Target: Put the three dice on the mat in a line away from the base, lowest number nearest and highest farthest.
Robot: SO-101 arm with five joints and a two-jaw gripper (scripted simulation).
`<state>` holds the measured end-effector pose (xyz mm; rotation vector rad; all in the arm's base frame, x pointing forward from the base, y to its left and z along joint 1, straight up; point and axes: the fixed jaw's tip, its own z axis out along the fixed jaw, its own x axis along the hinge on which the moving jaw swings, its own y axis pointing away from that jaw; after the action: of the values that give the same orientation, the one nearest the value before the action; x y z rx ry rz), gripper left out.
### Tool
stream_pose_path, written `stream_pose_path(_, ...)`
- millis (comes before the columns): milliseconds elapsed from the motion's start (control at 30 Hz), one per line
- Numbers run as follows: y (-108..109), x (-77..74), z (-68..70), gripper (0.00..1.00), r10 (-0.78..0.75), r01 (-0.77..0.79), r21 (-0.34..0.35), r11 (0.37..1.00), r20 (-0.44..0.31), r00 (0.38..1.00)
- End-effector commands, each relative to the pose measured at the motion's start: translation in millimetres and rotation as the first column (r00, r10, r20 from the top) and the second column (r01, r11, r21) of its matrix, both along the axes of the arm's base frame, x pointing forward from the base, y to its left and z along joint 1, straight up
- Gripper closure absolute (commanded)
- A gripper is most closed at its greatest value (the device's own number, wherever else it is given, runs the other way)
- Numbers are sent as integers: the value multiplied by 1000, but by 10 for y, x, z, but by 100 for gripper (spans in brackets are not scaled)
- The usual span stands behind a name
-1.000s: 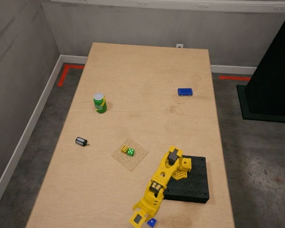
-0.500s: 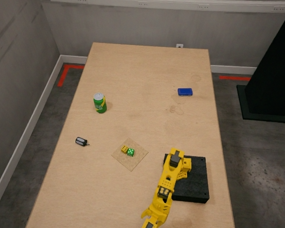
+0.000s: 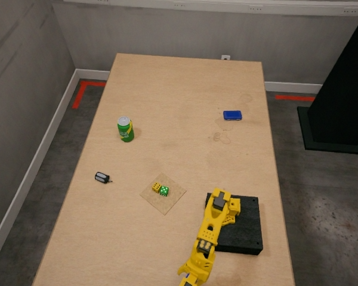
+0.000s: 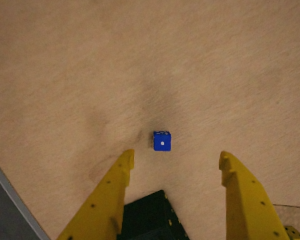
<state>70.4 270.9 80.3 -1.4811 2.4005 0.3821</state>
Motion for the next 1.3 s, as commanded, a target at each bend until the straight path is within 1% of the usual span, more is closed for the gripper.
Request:
stream_pose_path(0,-13,-24,-219,65,-3,1,-75,997,-26,1000)
stream_pose_path(100,-76,-41,-442,65,-6,-2,-162,987,-50,999)
stream_pose_path(167,-76,-41,-442,65,-6,-2,-162,987,-50,999)
stream_pose_path(333,-215,-81,-782,65,-16,-11,-298,955,-88,996)
stream_pose_path(433,-289,-102,-919,65,-21,-17,-353,935,-103,994)
stream_pose_path(500,-322,-111,-975,65,-24,-19,-376,926,-110,994)
stream_pose_path(667,-345,-117,-1013,65,-26,-21,-392,920,-114,993)
stream_pose_path(733,-345,-117,-1013,65,-26,-21,-392,920,-114,993)
stream_pose_path(767,-312,-142,-1020,65,-22,-21,-378,925,-110,994)
stream_pose_path(1267,-312,-142,-1020,65,-22,-21,-378,925,-110,994)
